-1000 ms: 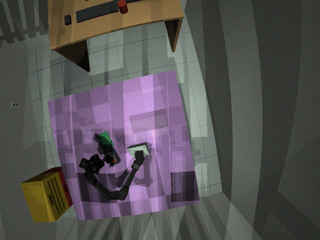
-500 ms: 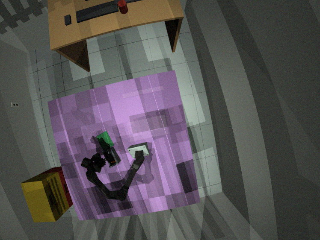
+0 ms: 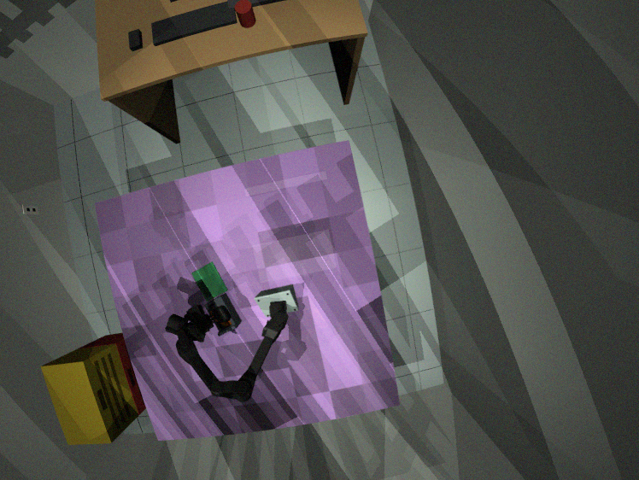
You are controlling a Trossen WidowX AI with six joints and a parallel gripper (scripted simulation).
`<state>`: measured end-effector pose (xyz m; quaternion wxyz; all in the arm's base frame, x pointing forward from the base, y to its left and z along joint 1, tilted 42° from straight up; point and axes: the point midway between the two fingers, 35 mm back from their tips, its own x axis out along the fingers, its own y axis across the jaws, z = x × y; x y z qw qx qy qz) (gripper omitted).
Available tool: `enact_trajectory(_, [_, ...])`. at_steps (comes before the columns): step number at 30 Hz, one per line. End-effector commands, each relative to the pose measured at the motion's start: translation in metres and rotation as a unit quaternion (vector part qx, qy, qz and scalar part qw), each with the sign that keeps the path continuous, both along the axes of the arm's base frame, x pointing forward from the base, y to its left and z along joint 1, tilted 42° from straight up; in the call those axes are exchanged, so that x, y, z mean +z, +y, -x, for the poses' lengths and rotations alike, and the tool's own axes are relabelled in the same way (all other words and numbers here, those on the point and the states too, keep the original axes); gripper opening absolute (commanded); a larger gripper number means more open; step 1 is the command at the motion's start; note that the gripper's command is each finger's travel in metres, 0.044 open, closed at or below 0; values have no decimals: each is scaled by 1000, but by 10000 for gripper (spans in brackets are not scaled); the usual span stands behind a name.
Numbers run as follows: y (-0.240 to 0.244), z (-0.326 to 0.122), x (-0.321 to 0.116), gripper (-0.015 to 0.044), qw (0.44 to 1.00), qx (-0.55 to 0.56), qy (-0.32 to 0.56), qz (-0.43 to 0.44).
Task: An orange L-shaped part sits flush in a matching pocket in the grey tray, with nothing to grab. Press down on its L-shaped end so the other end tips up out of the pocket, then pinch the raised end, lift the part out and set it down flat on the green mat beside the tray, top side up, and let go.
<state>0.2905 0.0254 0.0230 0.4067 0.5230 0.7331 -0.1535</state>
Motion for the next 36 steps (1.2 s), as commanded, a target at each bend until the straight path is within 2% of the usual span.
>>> enact_trajectory(1, [5,2,-6,280,1000,-2,5,-2])
enact_trajectory(6, [8,3,-9,280,1000,-2,5,-2])
enact_trajectory(11, [6,2,-6,149,1000,1,1,-1])
enact_trajectory(21, [6,2,-6,82,1000,1,1,-1])
enact_trajectory(24, [6,2,-6,3,1000,1,1,-1])
enact_trajectory(36, [0,1,0,0,1000,0,2,-1])
